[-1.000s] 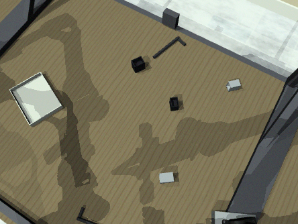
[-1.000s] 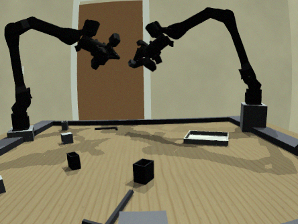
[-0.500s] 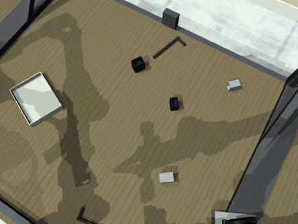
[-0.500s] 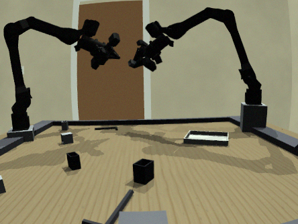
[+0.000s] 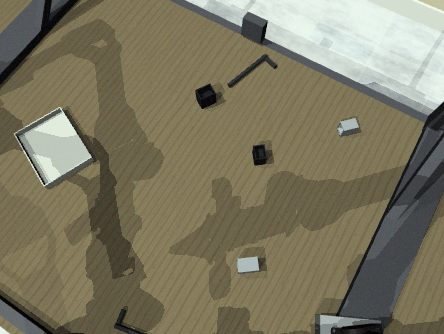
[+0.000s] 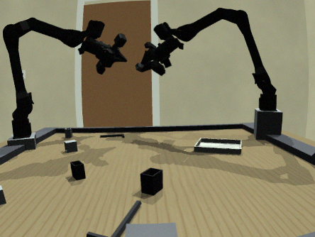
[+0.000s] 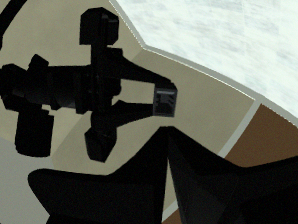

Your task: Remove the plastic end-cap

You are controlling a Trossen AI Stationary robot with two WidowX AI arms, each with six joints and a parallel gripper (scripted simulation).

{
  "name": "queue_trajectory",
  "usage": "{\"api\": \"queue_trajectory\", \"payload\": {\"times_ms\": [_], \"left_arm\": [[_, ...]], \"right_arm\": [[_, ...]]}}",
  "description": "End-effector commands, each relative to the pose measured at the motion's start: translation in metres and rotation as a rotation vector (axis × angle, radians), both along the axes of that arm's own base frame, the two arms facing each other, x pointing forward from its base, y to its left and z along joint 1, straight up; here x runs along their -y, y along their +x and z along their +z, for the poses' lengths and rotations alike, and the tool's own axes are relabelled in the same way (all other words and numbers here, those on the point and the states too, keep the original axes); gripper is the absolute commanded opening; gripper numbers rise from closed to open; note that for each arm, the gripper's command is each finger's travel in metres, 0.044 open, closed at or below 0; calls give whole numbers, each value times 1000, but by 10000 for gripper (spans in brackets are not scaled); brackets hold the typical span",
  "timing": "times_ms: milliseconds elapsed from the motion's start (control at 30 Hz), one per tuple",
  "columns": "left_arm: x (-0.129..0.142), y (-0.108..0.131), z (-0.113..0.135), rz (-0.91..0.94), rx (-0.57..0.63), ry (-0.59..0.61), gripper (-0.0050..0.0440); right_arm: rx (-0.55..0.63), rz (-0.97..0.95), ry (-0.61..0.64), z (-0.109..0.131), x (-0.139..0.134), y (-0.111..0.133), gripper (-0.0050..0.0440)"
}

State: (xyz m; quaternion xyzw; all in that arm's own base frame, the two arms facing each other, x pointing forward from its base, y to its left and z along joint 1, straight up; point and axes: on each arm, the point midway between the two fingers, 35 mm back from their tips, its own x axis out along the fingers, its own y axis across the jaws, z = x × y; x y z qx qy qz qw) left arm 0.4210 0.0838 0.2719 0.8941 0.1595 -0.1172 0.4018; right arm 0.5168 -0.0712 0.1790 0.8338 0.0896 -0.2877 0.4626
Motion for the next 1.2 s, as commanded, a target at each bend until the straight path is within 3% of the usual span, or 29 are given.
{"api": "queue_trajectory", "payload": {"times_ms": [0,67,567,633,1167], "left_arm": [[9,-10,17,29,84,-135,0],[9,-10,17,29,84,-135,0],[33,-35,31,130,260,-675,0],[33,-35,31,130,260,-675,0],[54,-60,43,188,387,-1231,0]], "right_arm": [[38,-1,-7,18,0,1,0],[38,-1,-7,18,0,1,0],[38,-1,-7,18,0,1,0],[38,-1,-7,18,0,1,0],[38,-1,-7,18,0,1,0]]}}
